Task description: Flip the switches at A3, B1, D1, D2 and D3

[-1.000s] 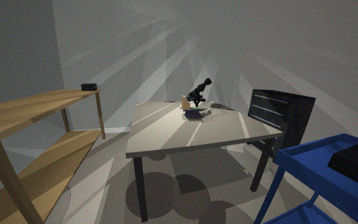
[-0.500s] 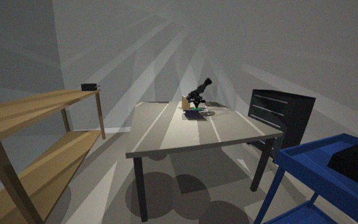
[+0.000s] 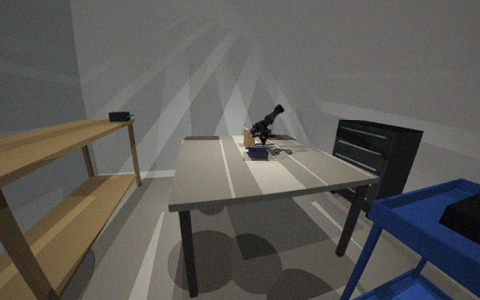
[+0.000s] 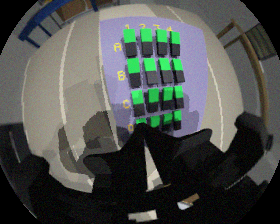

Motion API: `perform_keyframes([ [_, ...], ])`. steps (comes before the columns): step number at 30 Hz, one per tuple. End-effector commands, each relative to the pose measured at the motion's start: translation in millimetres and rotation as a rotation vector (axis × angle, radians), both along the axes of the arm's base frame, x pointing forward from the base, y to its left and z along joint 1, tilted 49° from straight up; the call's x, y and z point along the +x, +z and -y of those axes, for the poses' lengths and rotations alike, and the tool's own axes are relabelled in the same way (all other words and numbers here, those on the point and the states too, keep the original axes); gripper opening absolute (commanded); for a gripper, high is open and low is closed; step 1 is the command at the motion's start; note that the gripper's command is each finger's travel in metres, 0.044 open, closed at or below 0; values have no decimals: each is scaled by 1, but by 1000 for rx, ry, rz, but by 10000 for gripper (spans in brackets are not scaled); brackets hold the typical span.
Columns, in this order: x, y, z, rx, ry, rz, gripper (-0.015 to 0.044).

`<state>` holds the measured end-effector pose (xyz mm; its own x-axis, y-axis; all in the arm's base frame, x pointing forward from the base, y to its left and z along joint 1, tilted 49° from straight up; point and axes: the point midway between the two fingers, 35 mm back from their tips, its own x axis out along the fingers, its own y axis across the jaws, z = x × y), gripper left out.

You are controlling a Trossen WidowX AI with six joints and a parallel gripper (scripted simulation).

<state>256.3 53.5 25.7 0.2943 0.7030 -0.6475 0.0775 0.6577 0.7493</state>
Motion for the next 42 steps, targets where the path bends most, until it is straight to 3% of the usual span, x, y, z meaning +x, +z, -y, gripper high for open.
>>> perform_keyframes([
  [1, 0, -1, 0, -3, -5, -5, 0],
  [42, 0, 1, 3, -3, -3, 1, 0],
])
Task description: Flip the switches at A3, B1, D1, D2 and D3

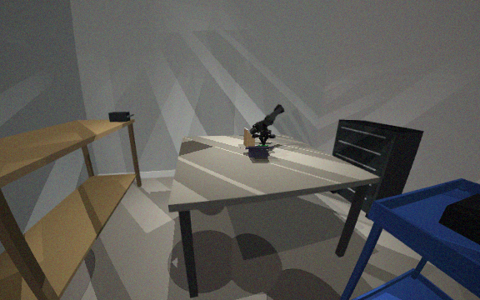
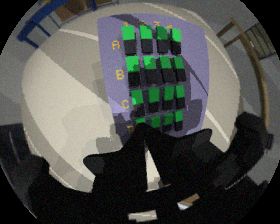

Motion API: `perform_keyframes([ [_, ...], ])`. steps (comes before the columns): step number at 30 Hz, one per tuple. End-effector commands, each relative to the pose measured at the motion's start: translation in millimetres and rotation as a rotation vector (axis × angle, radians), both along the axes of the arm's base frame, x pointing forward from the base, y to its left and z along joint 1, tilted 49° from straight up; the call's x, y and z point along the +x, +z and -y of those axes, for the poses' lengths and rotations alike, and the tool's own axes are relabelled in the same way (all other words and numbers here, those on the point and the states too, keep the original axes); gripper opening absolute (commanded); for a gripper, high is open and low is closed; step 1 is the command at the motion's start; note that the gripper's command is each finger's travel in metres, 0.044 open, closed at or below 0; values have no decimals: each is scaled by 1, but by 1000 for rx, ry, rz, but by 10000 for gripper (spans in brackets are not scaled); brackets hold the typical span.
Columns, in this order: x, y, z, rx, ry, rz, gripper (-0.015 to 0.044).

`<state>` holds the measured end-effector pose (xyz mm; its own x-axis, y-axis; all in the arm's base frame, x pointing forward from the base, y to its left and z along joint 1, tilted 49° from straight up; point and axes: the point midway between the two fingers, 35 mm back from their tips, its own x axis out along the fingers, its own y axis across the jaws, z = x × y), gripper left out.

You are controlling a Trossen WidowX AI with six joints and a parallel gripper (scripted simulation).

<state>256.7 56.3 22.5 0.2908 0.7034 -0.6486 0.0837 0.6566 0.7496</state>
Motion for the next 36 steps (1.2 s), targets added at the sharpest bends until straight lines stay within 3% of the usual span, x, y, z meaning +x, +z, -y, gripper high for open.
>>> perform_keyframes([
  [1, -3, 10, 14, -8, -6, 8, 0],
  [6, -20, 40, 45, -9, -23, 17, 0],
  [14, -22, 24, 59, -10, -23, 17, 0],
  [36, -5, -9, 23, -6, -4, 2, 0],
])
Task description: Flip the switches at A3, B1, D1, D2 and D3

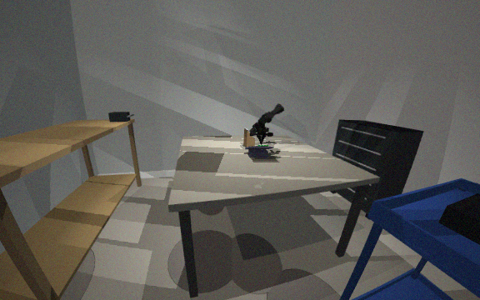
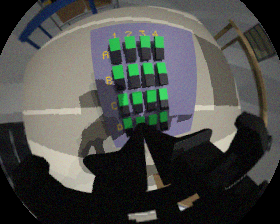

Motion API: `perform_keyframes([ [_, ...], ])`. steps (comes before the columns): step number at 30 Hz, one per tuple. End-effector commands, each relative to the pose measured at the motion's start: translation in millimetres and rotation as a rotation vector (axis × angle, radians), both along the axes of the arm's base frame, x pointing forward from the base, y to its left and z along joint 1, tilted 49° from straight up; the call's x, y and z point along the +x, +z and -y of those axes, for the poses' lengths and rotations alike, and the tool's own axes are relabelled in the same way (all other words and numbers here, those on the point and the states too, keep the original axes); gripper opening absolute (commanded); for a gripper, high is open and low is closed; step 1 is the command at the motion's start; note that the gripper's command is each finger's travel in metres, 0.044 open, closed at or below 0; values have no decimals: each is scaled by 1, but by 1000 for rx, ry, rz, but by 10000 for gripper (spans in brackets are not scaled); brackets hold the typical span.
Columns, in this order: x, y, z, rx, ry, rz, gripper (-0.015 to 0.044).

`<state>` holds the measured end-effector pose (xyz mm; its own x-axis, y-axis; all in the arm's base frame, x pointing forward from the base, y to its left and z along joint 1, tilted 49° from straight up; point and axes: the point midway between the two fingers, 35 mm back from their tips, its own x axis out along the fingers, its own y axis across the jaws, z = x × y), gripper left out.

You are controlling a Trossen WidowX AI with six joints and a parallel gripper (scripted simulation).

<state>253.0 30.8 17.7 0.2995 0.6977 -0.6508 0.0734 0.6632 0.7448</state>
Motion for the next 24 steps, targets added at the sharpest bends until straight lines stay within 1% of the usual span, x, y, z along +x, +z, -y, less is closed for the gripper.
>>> perform_keyframes([
  [1, 0, -5, -4, 3, -4, -12, 0],
  [24, 1, -9, -8, 4, -4, -12, 0],
])
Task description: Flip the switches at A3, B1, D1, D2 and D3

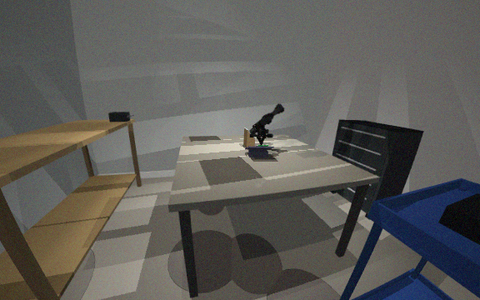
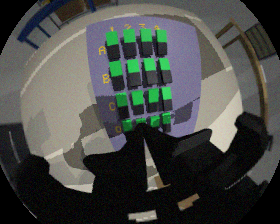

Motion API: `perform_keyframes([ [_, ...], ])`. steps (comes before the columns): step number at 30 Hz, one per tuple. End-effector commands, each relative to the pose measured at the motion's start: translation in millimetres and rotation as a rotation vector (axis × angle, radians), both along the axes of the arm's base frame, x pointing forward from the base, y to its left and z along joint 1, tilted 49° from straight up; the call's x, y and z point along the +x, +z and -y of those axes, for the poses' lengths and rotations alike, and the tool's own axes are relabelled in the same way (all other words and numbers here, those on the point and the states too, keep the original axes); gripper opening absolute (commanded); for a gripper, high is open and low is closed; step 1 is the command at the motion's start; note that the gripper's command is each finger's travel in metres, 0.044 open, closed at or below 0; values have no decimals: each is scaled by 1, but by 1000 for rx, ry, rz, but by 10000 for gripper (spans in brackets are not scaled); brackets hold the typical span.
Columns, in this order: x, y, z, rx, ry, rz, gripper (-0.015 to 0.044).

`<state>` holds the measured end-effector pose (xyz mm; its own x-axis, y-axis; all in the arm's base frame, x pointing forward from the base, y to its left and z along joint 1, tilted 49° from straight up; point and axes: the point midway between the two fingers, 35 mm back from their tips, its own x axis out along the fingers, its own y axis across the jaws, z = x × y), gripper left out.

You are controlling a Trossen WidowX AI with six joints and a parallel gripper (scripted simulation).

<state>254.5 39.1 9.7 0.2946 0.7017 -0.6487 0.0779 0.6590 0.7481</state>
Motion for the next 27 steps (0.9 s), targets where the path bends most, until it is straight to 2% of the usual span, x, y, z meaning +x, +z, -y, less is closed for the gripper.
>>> perform_keyframes([
  [1, 0, -1, 0, -2, -5, -5, 0],
  [27, 1, -3, -2, -2, -5, -5, 0],
])
